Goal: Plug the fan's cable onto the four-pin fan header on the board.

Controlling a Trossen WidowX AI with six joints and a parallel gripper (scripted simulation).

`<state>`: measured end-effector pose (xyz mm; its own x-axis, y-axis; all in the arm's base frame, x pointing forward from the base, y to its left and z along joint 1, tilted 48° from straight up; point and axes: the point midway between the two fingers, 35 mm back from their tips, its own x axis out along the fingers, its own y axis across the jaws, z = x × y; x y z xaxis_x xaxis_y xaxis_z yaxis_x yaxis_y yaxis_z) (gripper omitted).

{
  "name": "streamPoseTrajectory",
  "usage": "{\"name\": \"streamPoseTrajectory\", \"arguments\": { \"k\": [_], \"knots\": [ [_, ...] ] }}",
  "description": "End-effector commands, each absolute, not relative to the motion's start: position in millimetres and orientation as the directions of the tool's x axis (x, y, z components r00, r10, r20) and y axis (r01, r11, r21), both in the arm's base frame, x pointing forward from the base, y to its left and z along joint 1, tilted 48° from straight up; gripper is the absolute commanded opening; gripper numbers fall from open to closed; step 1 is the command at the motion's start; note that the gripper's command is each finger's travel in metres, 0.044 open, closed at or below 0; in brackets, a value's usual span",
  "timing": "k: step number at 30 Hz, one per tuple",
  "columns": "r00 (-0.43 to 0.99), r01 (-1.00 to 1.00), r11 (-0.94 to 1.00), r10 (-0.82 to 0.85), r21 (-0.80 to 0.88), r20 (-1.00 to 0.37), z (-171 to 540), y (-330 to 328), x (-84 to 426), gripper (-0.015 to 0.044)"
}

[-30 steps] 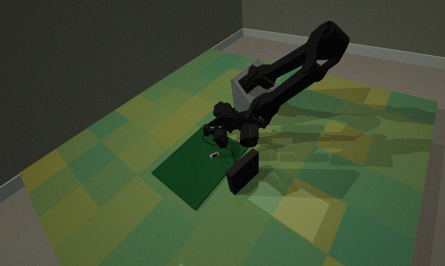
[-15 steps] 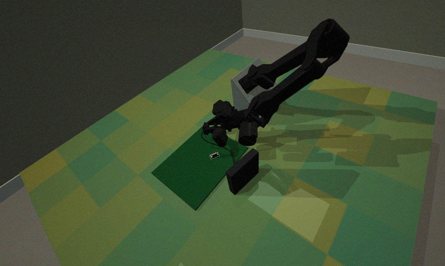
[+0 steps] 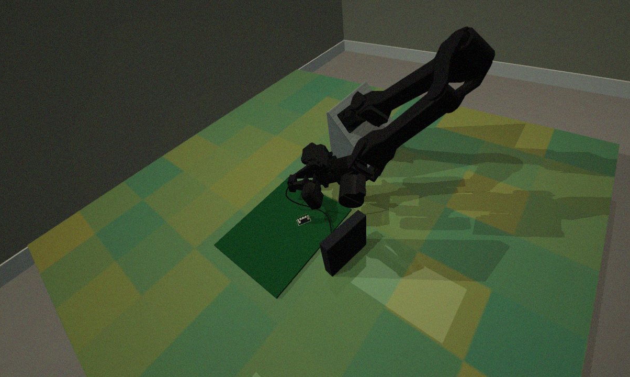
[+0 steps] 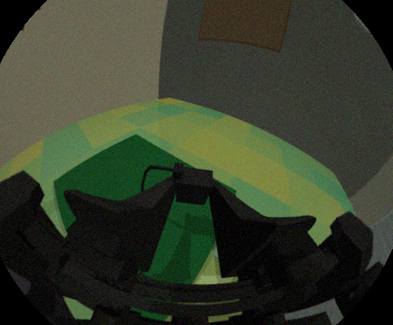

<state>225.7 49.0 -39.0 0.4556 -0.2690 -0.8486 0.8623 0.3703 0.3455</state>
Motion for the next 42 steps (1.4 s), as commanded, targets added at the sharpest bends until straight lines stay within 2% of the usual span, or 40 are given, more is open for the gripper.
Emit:
{"name": "streamPoseTrajectory", "arguments": {
  "k": [1, 42],
  "knots": [
    [0.453, 0.865, 0.368, -0.276, 0.342, -0.848, -41, 51, 226, 0.0],
    [0.451, 0.865, 0.368, -0.276, 0.341, -0.849, -64, 80, 227, 0.0]
  ]
}}
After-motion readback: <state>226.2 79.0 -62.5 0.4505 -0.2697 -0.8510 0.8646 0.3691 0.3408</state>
